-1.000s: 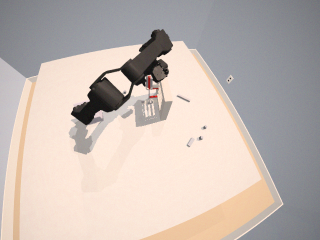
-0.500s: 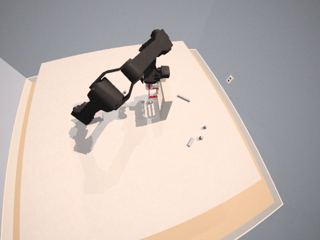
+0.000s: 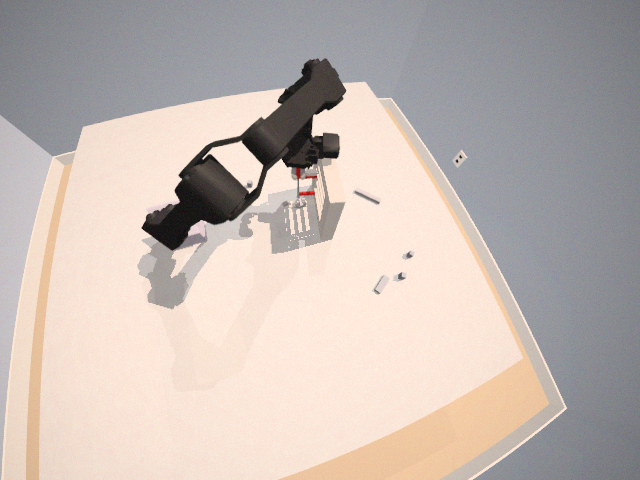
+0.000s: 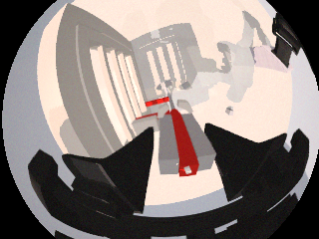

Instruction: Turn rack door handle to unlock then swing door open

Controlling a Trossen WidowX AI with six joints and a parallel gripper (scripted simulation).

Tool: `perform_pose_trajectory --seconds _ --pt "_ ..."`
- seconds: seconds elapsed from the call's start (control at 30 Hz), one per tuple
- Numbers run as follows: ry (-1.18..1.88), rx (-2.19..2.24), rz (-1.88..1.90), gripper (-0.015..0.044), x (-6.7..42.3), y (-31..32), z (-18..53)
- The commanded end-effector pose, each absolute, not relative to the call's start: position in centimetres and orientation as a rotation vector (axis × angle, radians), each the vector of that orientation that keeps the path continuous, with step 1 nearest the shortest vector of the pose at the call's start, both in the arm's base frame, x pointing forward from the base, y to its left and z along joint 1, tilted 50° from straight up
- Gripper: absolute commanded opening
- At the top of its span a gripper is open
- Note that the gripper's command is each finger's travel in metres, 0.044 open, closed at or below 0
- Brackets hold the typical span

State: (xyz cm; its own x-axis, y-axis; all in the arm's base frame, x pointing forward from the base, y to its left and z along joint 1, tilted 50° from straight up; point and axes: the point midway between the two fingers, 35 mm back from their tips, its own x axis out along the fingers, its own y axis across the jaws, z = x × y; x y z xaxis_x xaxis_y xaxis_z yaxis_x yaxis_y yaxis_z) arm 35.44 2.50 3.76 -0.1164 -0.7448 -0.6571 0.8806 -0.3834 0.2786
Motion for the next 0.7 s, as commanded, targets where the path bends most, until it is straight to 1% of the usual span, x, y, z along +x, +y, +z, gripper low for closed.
perform_pose_trajectory --seconds 0.0,0.67 --pt "0.205 0.895 -1.754 0.0217 35.51 2.45 3.77" --pt "0.205 0.895 -1.754 0.0084 35.51 2.45 3.77"
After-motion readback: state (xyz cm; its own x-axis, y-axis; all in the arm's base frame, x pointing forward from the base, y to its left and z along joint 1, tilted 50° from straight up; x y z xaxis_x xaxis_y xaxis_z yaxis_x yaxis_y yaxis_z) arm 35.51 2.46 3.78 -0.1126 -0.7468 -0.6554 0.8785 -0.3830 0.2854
